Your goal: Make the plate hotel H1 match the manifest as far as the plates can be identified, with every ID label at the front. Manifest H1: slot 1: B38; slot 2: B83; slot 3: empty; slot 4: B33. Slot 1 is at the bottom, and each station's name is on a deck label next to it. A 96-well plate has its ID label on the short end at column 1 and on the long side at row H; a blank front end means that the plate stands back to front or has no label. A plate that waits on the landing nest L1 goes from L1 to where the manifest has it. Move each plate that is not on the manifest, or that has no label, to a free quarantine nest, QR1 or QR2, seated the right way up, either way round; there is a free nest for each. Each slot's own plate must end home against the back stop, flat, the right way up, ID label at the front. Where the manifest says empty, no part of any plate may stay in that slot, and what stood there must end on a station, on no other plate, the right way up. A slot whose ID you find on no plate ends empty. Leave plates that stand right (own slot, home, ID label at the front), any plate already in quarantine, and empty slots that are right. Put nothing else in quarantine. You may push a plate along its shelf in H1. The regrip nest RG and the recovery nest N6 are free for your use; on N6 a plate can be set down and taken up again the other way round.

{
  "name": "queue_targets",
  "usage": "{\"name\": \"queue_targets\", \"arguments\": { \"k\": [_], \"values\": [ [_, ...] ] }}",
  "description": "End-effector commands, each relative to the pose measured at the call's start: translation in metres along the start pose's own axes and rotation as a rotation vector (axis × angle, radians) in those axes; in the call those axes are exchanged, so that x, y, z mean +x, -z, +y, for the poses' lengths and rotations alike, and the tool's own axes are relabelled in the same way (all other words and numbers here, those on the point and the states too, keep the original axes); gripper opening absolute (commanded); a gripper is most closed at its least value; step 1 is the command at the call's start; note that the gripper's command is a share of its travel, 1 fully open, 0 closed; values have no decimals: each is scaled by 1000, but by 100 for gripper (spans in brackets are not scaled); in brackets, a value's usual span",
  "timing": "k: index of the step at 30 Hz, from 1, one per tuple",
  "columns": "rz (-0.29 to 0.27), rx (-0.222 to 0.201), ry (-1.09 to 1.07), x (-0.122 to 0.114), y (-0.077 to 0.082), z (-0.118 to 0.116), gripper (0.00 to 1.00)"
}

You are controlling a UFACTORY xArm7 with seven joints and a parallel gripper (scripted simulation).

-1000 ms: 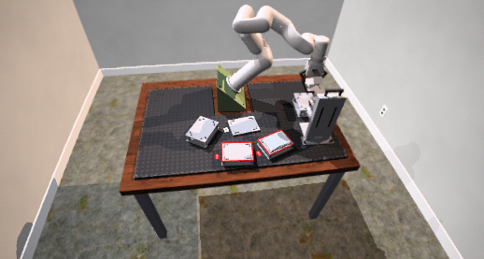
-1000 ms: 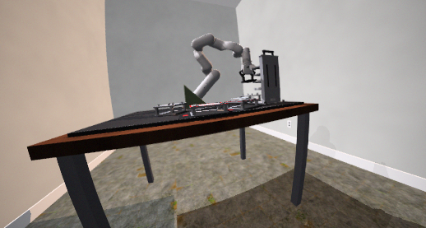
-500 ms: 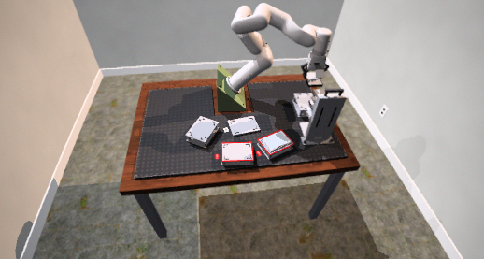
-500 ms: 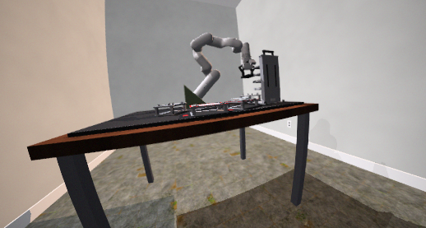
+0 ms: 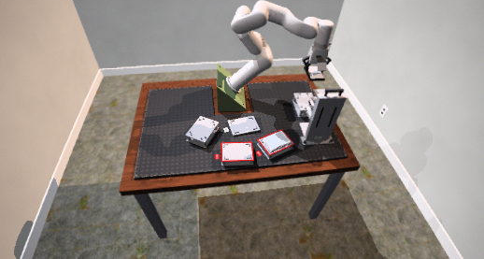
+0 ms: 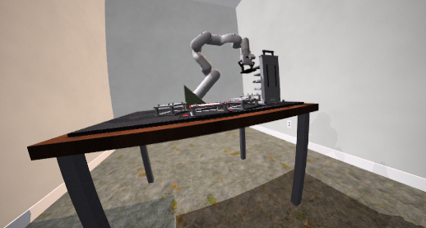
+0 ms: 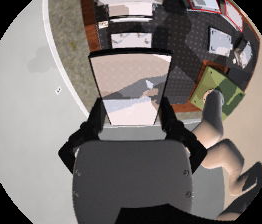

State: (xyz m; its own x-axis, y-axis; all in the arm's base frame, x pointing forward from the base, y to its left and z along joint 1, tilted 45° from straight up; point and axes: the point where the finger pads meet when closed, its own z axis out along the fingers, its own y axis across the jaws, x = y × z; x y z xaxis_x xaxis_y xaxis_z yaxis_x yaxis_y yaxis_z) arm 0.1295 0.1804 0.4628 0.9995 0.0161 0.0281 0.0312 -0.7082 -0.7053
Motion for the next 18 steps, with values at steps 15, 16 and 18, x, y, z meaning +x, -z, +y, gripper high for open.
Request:
{"name": "queue_targets", "arguments": {
  "k": [15,16,18],
  "values": [
    [1,3,0,0,54,-1,0],
    [1,3,0,0,57,-1,0],
    [1,3,0,0,64,-1,0]
  ]
}}
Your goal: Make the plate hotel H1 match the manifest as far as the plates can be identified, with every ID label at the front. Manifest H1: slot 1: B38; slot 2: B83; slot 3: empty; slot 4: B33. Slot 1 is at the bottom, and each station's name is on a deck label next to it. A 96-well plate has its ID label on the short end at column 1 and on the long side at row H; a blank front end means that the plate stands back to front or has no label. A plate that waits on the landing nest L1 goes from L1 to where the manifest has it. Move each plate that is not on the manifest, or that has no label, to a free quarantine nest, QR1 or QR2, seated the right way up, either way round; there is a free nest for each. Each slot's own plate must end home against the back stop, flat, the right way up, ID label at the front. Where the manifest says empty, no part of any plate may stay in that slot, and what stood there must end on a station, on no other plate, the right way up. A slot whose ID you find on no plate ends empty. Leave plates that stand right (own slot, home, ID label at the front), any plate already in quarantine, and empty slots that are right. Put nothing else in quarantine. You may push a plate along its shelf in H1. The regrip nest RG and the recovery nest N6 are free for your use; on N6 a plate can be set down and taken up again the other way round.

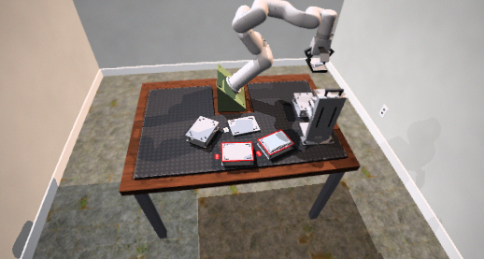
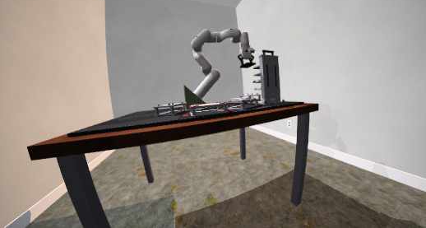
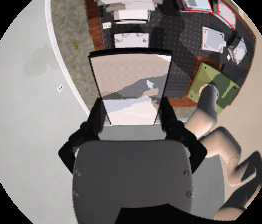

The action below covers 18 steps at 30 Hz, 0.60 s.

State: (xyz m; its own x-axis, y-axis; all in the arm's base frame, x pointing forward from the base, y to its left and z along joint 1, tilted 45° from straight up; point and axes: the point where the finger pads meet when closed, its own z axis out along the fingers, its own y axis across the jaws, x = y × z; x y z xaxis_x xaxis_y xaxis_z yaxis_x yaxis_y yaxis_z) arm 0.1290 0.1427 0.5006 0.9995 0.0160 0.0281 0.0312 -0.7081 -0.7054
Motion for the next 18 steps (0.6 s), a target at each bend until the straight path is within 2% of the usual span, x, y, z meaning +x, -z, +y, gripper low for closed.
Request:
{"name": "queue_targets", "arguments": {
  "k": [1,4,6,18],
  "values": [
    [1,2,0,0,14,-1,0],
    [1,2,0,0,24,-1,0],
    [1,2,0,0,24,-1,0],
    [1,2,0,0,64,0,0]
  ]
}}
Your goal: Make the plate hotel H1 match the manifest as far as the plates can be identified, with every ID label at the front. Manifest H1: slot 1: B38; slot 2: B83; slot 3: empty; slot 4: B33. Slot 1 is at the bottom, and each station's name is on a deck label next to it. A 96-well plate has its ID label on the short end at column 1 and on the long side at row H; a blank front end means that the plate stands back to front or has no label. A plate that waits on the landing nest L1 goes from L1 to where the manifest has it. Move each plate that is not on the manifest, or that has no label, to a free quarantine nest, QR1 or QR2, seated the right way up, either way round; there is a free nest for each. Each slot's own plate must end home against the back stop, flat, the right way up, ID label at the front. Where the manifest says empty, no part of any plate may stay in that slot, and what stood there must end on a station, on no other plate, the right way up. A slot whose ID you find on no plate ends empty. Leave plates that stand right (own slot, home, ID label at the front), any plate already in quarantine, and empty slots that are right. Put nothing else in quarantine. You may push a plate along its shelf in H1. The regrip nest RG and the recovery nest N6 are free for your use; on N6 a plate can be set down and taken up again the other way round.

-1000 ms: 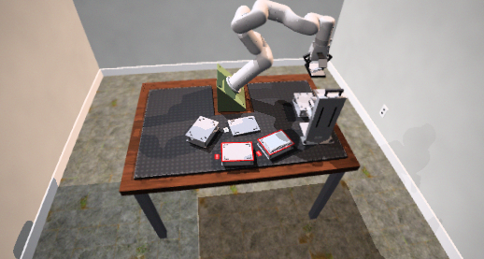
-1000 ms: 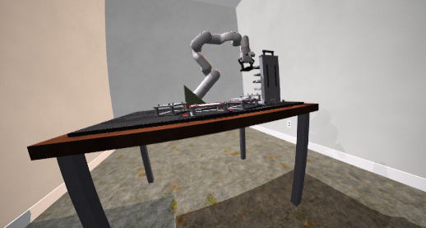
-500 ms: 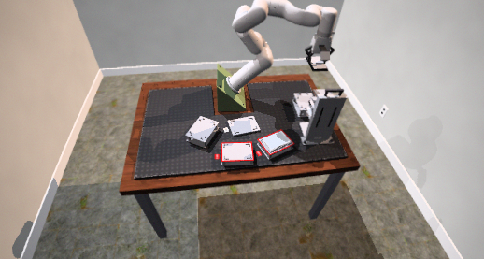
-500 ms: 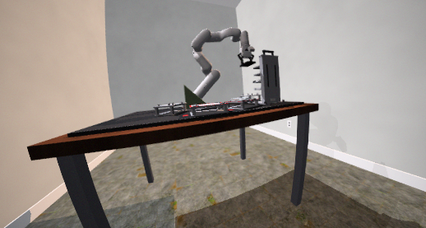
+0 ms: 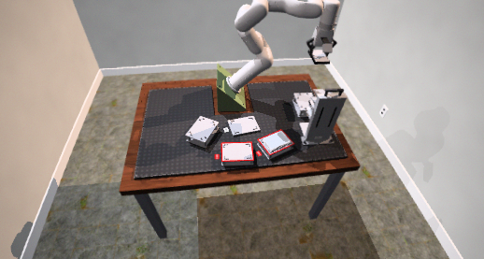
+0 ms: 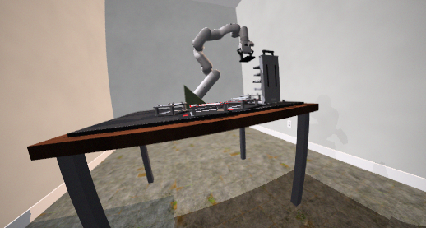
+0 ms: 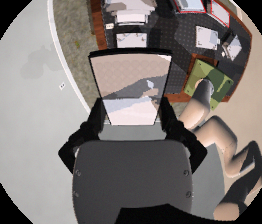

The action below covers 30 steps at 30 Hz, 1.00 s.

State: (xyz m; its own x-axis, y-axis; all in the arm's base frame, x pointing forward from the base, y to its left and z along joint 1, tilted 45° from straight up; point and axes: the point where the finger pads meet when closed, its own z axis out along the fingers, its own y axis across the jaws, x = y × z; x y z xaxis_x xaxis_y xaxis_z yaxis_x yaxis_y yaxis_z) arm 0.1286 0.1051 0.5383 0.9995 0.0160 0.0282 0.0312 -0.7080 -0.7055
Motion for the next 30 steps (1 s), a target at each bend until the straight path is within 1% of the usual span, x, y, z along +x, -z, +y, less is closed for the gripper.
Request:
{"name": "queue_targets", "arguments": {
  "k": [1,3,5,7,10,20,22,30],
  "values": [
    [1,2,0,0,14,0,0],
    [1,2,0,0,21,0,0],
    [1,2,0,0,21,0,0],
    [1,2,0,0,26,0,0],
    [1,2,0,0,26,0,0],
    [2,2,333,46,26,19,0],
    [2,2,333,46,26,19,0],
    [2,1,600,83,26,34,0]
  ]
}}
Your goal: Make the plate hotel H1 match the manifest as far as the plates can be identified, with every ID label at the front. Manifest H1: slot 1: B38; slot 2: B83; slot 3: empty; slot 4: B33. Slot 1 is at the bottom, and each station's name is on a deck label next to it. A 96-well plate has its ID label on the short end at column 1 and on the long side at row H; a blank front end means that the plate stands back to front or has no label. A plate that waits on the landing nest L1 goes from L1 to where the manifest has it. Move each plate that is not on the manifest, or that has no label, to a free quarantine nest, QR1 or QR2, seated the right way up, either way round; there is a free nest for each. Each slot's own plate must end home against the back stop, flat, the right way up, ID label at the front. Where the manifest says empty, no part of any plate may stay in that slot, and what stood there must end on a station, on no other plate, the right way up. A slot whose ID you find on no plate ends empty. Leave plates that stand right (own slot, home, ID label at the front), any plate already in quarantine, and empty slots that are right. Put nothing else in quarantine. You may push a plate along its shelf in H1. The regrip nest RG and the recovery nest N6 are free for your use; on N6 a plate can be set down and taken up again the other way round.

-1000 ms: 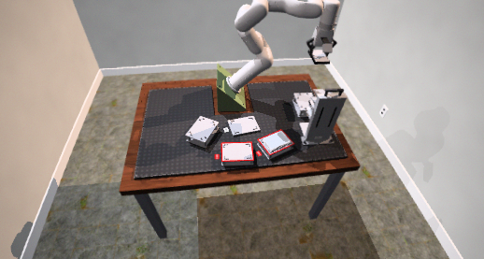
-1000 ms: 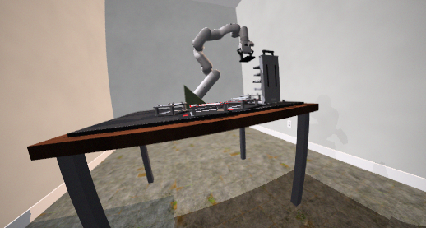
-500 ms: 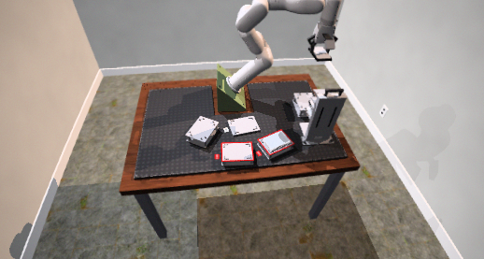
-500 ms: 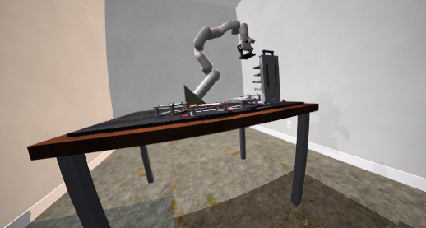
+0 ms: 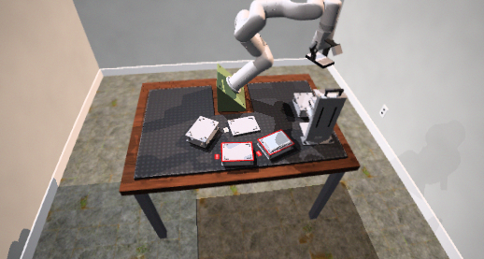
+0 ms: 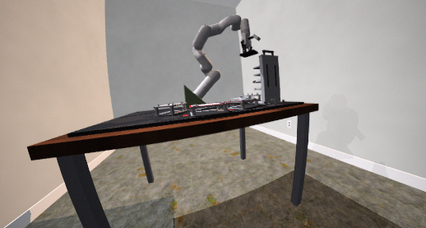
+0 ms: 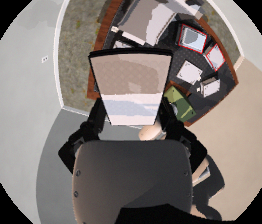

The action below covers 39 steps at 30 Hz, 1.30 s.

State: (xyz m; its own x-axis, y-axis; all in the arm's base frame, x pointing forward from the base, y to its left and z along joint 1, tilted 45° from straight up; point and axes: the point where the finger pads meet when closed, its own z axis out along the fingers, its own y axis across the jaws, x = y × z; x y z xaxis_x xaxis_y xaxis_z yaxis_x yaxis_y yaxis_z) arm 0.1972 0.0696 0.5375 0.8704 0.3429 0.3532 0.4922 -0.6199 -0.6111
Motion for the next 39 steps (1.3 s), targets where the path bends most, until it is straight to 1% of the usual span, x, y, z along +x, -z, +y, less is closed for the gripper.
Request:
{"name": "queue_targets", "arguments": {
  "k": [1,7,9,24,26,32,39],
  "values": [
    [2,1,150,14,2,16,0],
    [2,1,350,33,2,39,0],
    [2,1,350,33,2,39,0],
    [2,0,850,64,2,107,0],
    [2,0,850,64,2,107,0],
    [2,0,1050,77,2,134,0],
    [2,-1,1061,88,2,167,0]
  ]
}}
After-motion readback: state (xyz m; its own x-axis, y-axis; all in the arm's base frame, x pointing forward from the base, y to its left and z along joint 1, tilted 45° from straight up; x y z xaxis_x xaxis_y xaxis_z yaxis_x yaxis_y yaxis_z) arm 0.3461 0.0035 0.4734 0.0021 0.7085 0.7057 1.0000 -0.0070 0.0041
